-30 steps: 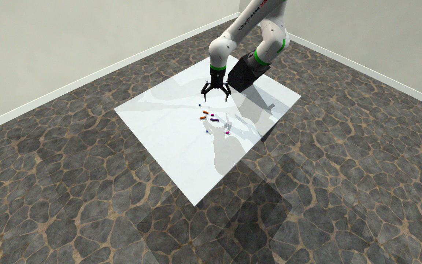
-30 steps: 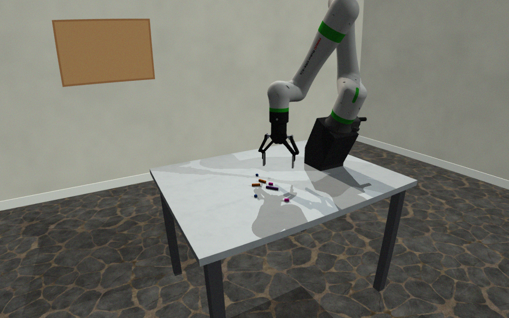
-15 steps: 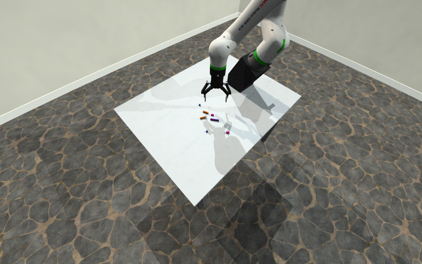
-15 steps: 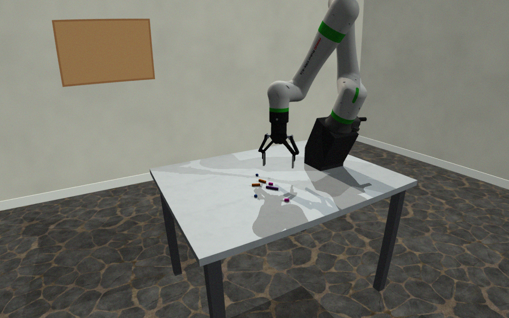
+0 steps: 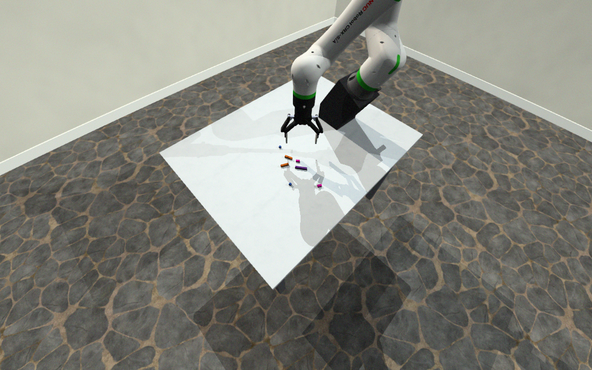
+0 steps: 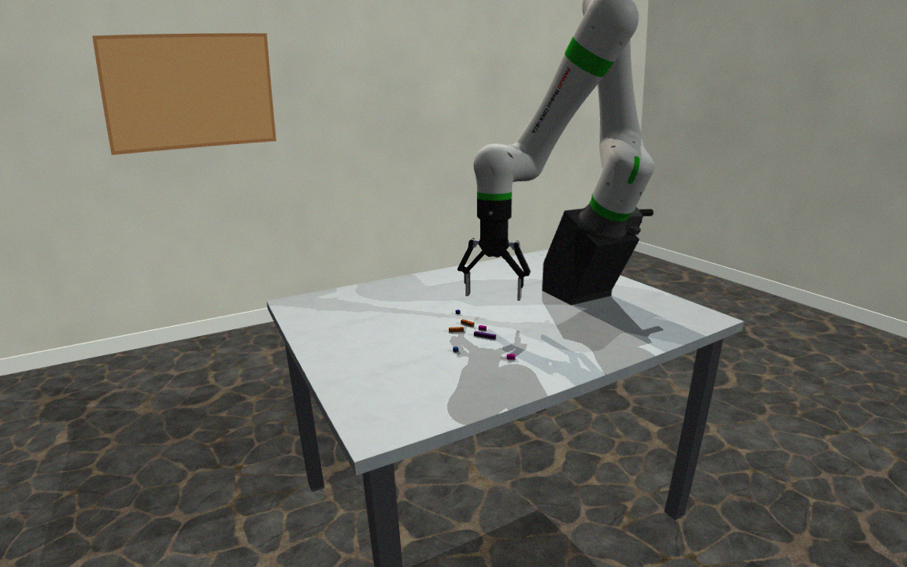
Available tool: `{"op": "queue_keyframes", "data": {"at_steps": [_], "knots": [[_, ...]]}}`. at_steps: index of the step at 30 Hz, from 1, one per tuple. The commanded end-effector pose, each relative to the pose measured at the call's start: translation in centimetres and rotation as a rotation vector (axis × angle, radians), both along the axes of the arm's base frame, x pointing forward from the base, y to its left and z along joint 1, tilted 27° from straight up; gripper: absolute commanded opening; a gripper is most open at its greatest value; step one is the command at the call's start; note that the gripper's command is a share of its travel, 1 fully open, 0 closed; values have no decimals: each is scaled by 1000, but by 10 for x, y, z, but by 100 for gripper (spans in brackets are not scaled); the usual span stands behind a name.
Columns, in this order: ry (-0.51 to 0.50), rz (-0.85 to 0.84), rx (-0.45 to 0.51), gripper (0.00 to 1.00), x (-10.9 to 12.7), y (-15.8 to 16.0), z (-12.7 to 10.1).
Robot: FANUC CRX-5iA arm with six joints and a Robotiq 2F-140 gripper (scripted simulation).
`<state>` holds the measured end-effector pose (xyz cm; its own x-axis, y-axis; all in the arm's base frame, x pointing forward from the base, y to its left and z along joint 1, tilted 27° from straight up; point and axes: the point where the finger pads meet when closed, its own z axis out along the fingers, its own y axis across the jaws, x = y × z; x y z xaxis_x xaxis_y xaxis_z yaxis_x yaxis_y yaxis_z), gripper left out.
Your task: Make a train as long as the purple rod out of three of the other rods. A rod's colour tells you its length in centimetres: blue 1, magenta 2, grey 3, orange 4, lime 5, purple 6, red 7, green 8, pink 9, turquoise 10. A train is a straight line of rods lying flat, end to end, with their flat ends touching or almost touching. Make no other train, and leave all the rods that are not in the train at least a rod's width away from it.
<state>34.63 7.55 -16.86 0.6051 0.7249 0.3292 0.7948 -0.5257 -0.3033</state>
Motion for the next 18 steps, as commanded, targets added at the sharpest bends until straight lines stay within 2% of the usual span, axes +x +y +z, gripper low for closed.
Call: {"op": "queue_keyframes", "data": {"at_steps": [1, 4, 6, 18], "knots": [[0, -1, -1, 100, 8, 0, 0], [0, -1, -1, 100, 53, 7, 1], [0, 0, 0, 100, 68, 10, 1], [0, 0, 0, 100, 71, 11, 1]]}}
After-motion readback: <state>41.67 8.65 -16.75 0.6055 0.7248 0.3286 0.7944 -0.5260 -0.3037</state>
